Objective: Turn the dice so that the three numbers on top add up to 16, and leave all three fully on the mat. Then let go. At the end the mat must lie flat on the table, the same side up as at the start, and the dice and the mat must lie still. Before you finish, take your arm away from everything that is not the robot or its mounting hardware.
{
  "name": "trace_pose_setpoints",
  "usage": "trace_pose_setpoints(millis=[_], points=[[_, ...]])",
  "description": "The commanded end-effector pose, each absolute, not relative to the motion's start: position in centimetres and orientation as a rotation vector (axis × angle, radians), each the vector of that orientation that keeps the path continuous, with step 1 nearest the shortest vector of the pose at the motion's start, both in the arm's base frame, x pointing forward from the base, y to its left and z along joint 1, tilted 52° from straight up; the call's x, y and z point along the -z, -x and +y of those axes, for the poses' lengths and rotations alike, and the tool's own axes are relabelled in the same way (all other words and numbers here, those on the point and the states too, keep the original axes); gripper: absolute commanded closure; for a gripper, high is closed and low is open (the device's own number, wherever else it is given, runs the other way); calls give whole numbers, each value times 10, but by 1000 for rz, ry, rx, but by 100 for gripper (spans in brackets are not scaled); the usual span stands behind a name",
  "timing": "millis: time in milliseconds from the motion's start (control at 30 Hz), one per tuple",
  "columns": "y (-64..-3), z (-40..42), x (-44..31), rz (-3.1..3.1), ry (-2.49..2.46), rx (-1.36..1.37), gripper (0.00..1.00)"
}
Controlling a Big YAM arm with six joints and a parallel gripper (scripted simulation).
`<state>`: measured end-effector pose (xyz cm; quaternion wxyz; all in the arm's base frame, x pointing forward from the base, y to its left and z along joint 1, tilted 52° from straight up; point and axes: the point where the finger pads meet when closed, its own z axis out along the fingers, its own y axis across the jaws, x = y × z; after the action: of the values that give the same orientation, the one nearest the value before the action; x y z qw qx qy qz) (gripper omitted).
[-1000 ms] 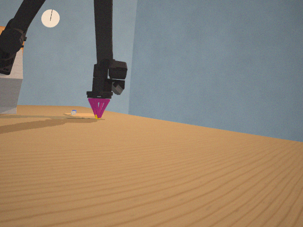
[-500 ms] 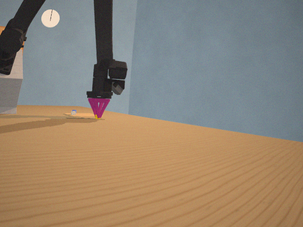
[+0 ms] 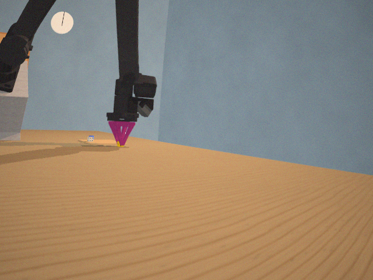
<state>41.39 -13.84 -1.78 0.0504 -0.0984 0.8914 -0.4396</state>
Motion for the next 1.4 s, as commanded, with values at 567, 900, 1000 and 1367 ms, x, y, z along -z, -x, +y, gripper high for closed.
trace_pose_setpoints(millis=[567,900,1000,1367], points=[[-414,-64,-42,2676,299,1315,89],[-401,-59,-51,2701,277,1325,89],[-403,-58,-51,2694,272,1321,89],[-398,12,27,2707,334,1308,89]])
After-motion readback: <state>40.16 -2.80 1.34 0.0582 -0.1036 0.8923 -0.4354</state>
